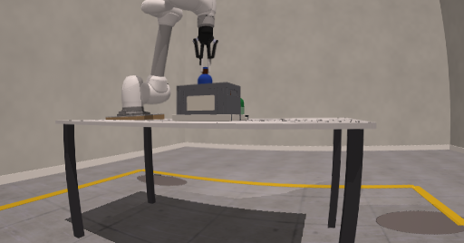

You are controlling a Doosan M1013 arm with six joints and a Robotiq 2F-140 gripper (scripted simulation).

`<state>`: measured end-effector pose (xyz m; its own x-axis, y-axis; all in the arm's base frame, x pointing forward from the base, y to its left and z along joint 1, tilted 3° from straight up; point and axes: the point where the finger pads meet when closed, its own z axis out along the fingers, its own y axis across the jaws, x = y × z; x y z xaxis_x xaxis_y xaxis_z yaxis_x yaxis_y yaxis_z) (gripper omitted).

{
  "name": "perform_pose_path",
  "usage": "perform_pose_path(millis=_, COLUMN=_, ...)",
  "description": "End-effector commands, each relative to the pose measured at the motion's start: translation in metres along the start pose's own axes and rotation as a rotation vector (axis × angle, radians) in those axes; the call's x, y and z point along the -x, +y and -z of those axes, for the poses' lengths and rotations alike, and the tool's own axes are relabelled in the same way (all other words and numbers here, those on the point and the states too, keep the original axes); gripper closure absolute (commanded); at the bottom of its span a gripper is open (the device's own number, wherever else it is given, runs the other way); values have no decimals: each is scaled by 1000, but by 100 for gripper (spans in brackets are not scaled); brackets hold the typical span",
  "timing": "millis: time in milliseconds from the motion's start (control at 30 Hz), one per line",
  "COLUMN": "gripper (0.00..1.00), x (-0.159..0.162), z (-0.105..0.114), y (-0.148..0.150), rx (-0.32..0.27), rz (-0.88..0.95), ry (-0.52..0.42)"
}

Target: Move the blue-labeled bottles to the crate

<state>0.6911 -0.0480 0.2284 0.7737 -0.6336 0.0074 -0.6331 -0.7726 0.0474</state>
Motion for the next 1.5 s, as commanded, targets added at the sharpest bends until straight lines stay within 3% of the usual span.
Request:
perform_pose_path(millis=0, gripper=100, x=0, z=0, y=0, rx=0, rz=0, ry=0)
perform_pose_path(millis=1467, gripper=100, x=0, z=-35, y=0, rx=0, rz=0, ry=0)
